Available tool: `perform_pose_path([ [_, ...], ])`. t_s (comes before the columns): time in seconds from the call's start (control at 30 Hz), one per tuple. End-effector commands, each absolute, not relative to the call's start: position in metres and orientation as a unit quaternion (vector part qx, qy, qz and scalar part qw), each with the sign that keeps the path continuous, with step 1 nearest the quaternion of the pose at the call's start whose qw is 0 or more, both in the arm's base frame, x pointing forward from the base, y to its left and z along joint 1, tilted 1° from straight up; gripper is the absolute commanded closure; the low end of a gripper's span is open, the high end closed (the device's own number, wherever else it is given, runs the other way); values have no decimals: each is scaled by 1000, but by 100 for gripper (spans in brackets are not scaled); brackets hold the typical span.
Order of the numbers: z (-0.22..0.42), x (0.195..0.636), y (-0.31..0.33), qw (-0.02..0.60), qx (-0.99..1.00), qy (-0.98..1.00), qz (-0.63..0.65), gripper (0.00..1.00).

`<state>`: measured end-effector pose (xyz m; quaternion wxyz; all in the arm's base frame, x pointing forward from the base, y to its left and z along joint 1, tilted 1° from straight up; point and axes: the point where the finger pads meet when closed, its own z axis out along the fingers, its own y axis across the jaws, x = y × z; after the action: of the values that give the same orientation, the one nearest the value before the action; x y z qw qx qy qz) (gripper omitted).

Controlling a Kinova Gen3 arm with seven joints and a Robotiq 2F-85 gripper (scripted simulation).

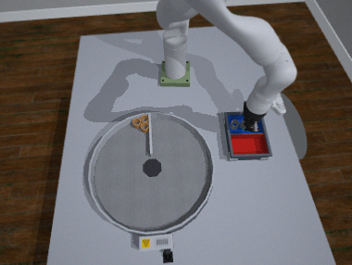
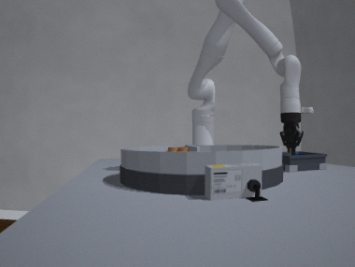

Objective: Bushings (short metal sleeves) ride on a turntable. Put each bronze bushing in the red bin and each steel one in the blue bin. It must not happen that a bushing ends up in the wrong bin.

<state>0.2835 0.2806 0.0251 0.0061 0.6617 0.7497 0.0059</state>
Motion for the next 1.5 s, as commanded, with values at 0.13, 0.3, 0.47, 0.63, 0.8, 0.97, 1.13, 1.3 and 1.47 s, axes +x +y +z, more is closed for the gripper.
perform_pose_path([
  [0.13,19,283,281,6,661,750,6,100],
  [0.3,19,283,281,6,661,750,6,100],
  [0.47,18,283,281,6,661,750,6,100],
  [0.63,13,283,281,6,661,750,6,100],
  [0.8,9,283,281,6,661,750,6,100],
  [0.97,7,283,281,6,661,750,6,100],
  [1.13,7,283,281,6,661,750,6,100],
  [1.3,7,283,281,6,661,750,6,100],
  [1.47,7,283,281,6,661,750,6,100],
])
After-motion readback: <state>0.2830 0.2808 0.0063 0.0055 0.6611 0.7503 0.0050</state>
